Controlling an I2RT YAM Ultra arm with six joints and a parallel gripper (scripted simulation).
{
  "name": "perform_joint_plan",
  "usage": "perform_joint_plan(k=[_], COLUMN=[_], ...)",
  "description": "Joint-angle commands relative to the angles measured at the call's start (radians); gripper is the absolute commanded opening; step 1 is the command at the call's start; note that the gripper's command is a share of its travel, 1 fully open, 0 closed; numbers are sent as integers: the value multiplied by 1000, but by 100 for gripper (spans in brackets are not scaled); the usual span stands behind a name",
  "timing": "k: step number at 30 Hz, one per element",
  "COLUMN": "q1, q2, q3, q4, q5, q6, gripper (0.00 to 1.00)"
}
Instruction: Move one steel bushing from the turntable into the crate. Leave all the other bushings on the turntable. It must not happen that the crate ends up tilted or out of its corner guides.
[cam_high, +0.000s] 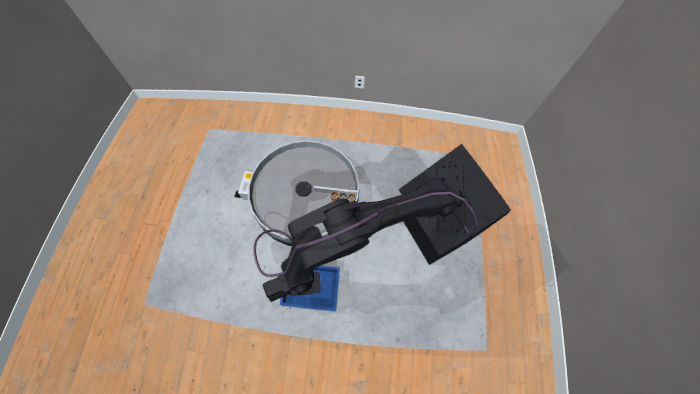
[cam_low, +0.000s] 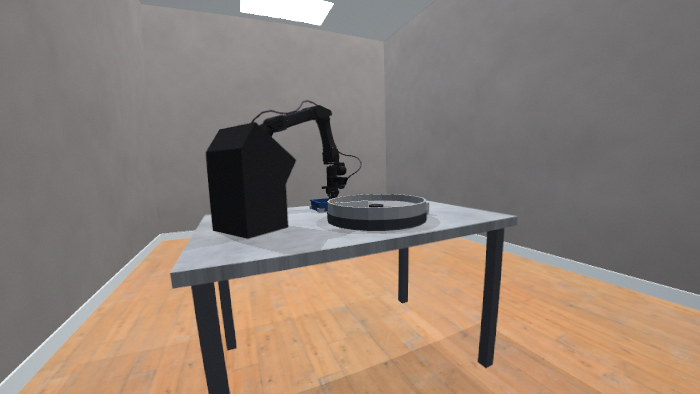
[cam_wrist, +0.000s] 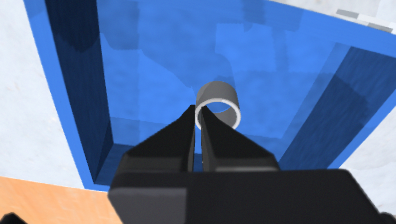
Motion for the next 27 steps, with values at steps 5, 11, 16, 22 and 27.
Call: perform_joint_plan(k=[5,11,16,22,27], q1=[12,12,12,12,12], q2=[-30,-30,-30,-30,-30], q3=[28,28,28,28,28], q4=[-18,-18,-18,-18,-18], q5=[12,12,12,12,12], q6=[7,7,7,7,7], gripper=[14,14,14,14,14])
